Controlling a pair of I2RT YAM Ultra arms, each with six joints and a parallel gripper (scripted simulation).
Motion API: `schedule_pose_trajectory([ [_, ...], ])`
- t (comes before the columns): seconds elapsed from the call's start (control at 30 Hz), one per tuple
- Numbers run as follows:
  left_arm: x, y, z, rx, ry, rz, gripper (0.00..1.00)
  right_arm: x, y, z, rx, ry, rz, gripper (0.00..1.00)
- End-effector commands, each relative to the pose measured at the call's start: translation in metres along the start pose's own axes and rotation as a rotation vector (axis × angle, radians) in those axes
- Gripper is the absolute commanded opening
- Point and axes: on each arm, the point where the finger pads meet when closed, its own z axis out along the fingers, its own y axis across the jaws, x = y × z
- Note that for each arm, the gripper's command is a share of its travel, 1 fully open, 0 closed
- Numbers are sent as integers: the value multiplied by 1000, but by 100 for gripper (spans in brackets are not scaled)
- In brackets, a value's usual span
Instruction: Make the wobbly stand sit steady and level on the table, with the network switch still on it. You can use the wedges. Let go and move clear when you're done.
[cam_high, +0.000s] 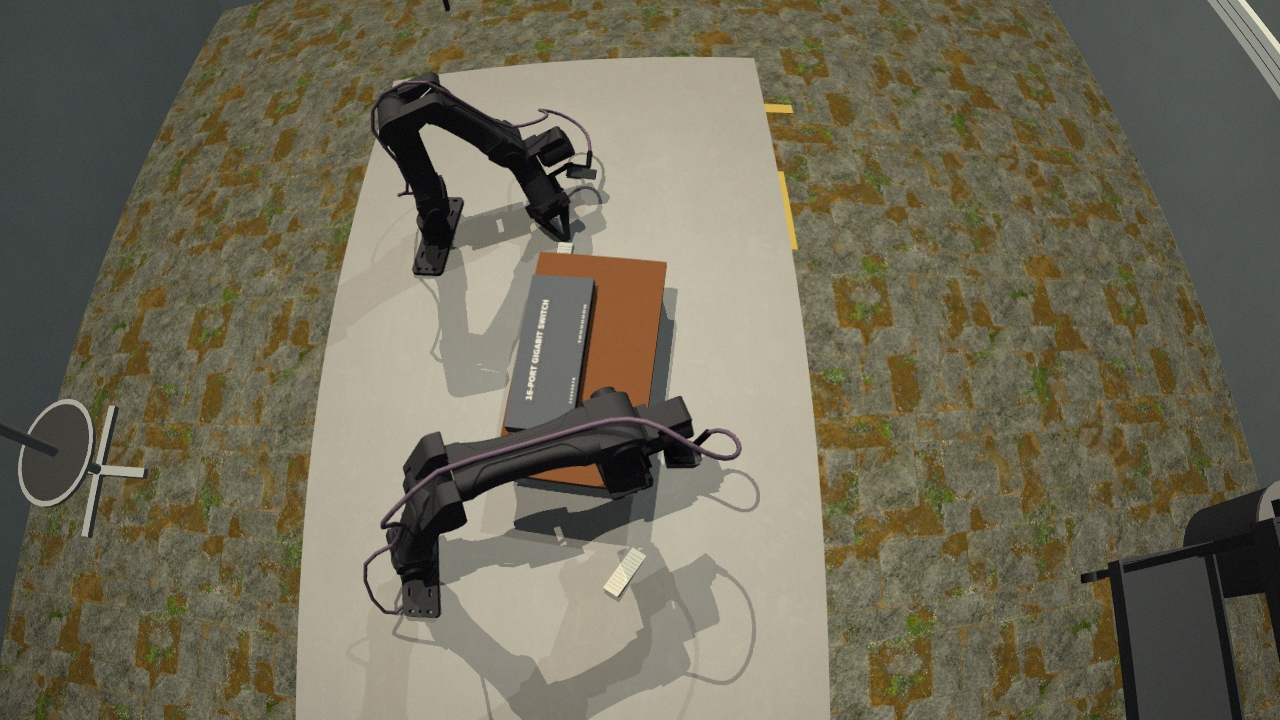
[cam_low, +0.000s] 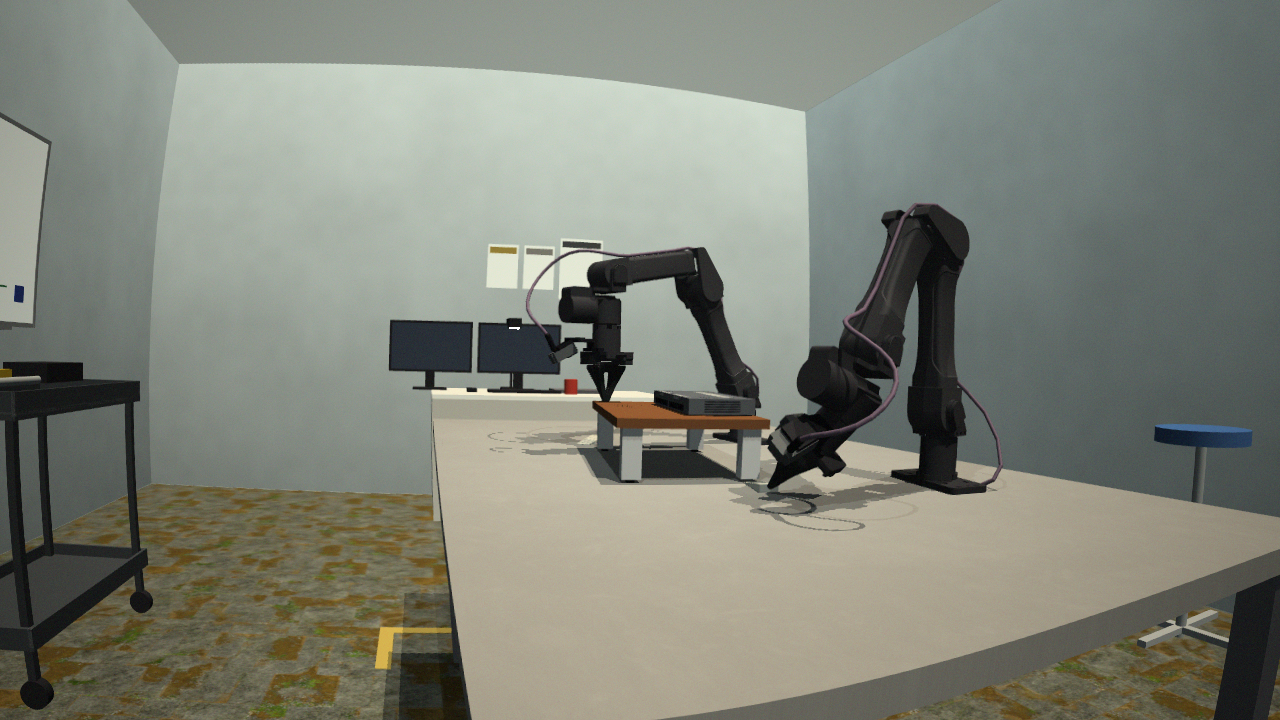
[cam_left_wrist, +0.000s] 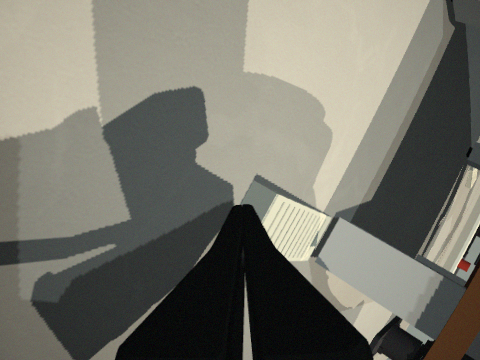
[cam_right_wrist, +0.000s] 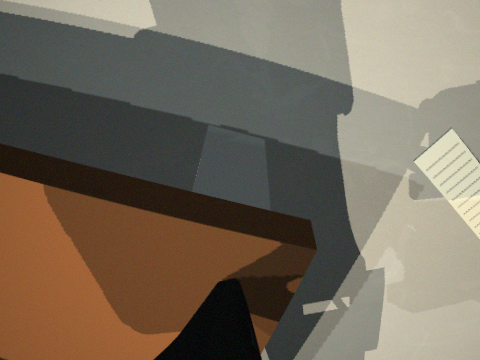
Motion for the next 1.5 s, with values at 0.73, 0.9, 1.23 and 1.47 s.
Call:
schedule_pose_trajectory([
  [0.73, 13, -7, 5, 7, -9, 13, 0, -1, 3, 4, 1, -1, -6, 0],
  [0.9, 9, -16, 5, 27, -14, 37, 0, -1, 3, 4, 1, -1, -6, 0],
  [1.23, 16, -10, 8, 4, -15, 14, 0, -1, 3, 4, 1, -1, -6, 0],
  [1.47, 14, -21, 7, 30, -16, 39, 0, -1, 3, 4, 1, -1, -6, 0],
])
